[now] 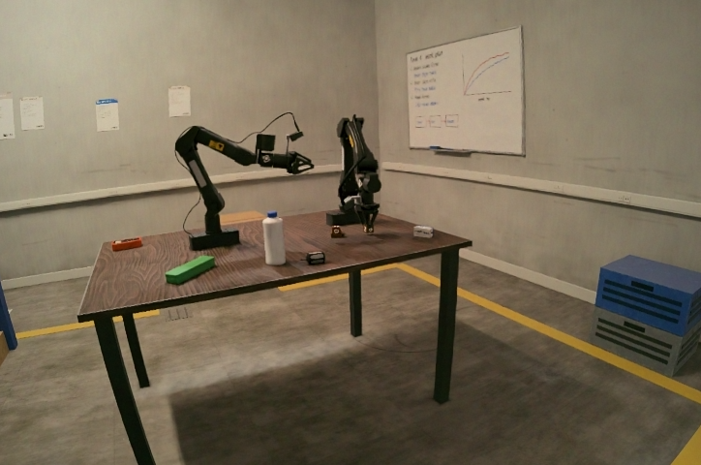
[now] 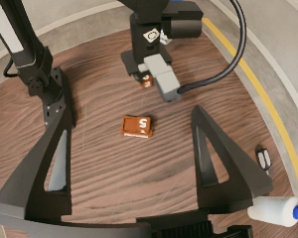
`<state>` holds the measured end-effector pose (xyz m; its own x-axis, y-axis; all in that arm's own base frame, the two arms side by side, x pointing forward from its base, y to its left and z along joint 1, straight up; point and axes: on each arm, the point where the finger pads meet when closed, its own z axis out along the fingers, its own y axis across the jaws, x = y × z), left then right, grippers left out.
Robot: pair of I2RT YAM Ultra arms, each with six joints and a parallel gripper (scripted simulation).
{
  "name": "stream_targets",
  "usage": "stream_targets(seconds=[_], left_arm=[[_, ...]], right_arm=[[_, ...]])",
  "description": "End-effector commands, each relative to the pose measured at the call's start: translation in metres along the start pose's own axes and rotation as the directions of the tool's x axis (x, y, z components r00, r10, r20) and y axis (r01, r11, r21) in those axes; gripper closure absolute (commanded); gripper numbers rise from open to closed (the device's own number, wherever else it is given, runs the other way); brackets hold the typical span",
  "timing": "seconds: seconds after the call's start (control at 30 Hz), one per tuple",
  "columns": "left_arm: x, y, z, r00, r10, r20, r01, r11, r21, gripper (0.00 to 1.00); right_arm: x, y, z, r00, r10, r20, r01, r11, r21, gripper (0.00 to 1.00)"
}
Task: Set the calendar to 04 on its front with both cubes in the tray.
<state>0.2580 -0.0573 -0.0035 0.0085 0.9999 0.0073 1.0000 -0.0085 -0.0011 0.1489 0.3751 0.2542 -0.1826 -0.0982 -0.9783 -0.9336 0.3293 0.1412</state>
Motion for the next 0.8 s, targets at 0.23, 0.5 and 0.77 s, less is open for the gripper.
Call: stream_targets(seconds=[0.23,0.5,0.77], left_arm=[[-0.003,0.002,0.006,1.0,0.013,0.011,-0.013,1.0,-0.004,0.74],[-0.002,0.001,0.009,1.0,0.013,0.011,-0.013,1.0,-0.004,0.74],[-0.002,0.001,0.013,1.0,0.012,0.011,-0.012,1.0,-0.004,0.74]], right_arm=[[-0.012,0.003,-0.001,0.999,-0.008,0.039,0.008,1.0,-0.013,0.0],[-0.012,0.003,-0.001,0.999,-0.008,0.039,0.008,1.0,-0.013,0.0],[-0.012,0.003,-0.001,0.999,-0.008,0.039,0.008,1.0,-0.013,0.0]])
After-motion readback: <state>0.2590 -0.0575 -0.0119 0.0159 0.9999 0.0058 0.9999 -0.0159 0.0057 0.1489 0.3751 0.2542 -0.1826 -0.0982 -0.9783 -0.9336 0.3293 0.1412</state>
